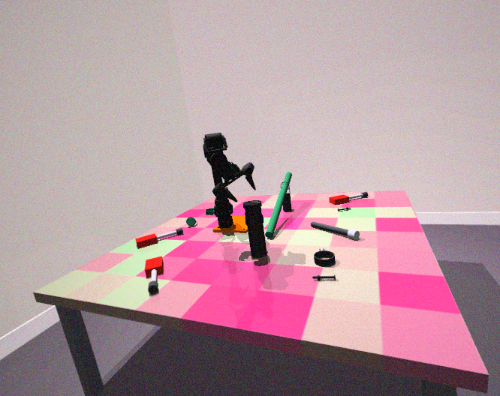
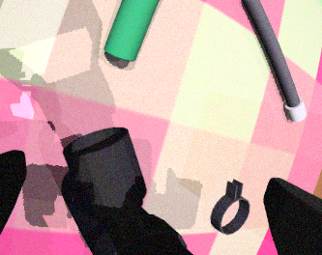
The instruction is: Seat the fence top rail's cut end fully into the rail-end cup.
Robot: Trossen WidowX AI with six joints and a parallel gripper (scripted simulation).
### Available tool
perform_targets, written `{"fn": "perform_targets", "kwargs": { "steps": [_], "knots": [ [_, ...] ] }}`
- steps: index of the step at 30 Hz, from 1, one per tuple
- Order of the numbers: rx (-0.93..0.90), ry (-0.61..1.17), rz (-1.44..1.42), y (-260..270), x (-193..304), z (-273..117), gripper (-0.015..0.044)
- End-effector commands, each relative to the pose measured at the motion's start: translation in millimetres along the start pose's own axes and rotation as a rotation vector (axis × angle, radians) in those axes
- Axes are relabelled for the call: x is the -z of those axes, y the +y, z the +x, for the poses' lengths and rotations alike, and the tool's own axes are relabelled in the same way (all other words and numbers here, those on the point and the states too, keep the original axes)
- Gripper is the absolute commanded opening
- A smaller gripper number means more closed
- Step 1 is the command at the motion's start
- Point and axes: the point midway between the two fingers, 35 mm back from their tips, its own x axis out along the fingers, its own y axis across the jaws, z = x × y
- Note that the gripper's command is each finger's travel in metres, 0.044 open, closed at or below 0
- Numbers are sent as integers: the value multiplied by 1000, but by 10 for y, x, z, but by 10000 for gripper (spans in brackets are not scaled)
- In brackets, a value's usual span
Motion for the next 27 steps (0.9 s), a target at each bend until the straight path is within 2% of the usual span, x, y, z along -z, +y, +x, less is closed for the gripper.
{"fn": "perform_targets", "kwargs": {
  "steps": [1,12,19,27],
  "knots": [
    [61,14,-252,66,177,-127,440],
    [61,14,-252,72,180,-115,440],
    [61,14,-251,265,244,244,440],
    [58,12,-257,272,249,299,440]
  ]
}}
